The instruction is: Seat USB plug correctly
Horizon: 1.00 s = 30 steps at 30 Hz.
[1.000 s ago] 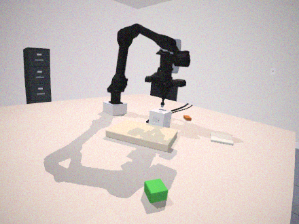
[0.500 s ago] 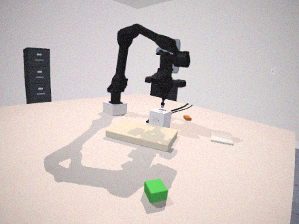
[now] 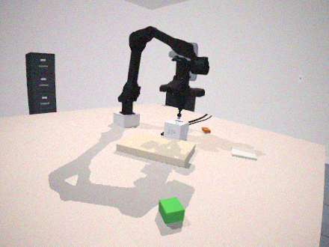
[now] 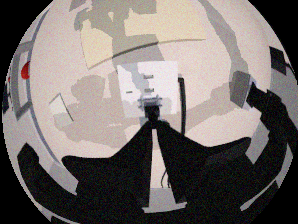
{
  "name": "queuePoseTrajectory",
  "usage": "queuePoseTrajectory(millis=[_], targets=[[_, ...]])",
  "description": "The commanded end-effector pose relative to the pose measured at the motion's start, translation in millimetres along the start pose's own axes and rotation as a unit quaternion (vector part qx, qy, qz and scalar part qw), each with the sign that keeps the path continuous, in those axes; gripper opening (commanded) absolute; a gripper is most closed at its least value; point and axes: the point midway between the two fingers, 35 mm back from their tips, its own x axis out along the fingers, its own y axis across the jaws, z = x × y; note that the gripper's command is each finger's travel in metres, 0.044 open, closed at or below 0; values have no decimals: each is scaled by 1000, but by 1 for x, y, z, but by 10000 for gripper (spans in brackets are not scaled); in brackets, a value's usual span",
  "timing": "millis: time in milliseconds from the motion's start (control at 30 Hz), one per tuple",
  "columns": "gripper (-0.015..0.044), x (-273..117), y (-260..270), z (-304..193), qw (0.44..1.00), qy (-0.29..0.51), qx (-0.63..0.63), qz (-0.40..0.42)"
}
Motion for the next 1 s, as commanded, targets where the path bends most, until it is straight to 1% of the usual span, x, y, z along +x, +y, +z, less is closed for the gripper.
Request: queuePoseTrajectory(millis=[0, 967], targets=[[0, 1, 0, -1, 1000, 5, -2, 1], [0, 4, 0, -1, 1000, 9, -2, 1]])
